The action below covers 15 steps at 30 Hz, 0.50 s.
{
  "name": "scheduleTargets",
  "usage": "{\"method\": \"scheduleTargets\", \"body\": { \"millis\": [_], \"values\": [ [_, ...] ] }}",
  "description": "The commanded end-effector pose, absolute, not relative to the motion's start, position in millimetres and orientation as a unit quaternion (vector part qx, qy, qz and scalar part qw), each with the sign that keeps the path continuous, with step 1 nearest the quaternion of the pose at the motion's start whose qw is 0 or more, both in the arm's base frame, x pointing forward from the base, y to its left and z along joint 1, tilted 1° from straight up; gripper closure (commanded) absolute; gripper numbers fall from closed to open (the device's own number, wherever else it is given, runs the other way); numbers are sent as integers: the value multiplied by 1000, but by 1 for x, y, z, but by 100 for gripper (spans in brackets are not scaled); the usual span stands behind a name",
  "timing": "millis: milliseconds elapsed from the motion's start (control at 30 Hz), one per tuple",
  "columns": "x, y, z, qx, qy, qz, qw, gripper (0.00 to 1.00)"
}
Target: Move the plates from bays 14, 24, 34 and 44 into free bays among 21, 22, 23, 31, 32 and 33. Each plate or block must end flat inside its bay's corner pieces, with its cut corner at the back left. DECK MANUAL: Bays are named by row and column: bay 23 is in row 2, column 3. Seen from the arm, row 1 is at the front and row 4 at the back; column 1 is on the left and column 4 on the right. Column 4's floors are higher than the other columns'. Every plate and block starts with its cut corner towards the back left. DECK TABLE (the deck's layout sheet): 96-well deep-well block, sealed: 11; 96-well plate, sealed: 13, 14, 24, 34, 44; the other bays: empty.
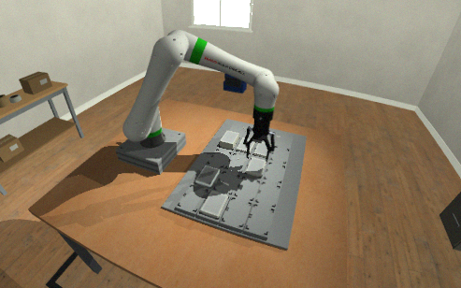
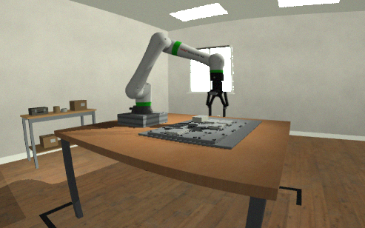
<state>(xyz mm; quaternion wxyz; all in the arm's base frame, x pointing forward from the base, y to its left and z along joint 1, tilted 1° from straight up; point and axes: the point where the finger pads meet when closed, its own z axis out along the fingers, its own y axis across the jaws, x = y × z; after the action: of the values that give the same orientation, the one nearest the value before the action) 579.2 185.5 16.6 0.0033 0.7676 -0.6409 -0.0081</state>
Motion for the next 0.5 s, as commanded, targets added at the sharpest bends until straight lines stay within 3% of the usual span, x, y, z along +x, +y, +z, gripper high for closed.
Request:
{"method": "scheduleTargets", "body": {
  "millis": [0,467],
  "values": [
    [578,173,18,768,-641,-7,3,30],
    [571,125,17,768,-641,-7,3,30]
  ]
}}
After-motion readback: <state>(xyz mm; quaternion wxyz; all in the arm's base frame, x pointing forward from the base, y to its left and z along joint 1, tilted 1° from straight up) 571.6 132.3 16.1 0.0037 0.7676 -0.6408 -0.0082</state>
